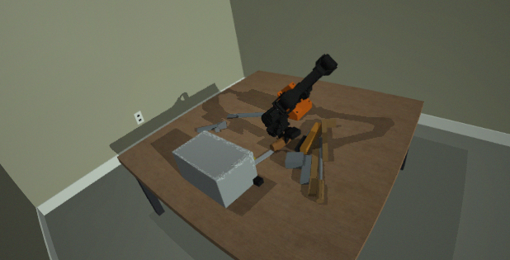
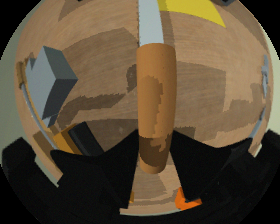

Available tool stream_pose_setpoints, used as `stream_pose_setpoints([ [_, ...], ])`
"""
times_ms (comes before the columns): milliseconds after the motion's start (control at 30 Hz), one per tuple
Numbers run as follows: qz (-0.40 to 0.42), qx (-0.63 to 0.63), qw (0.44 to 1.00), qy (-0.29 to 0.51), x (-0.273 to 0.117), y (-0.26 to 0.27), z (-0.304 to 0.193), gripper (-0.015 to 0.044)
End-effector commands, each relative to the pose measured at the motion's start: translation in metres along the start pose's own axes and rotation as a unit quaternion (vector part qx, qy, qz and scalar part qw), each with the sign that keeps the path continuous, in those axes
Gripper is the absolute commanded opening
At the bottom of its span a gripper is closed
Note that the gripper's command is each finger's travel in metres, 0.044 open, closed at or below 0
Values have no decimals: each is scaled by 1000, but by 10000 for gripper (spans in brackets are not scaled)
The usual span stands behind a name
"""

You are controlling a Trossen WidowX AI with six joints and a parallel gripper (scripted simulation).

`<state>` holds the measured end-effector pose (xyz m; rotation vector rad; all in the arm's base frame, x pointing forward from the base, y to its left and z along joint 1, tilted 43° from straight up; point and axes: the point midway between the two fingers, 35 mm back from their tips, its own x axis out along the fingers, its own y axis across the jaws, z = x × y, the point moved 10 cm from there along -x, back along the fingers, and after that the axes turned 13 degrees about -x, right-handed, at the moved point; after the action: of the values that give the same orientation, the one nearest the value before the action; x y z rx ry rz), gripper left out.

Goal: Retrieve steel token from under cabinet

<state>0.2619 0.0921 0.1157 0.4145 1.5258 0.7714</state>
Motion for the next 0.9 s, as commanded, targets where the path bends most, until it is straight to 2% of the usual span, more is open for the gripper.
stream_pose_setpoints([
  [0,1,-2,1000,-1,0,0,5,0],
  [867,1,-3,1000,-1,-1,-7,35,0],
])
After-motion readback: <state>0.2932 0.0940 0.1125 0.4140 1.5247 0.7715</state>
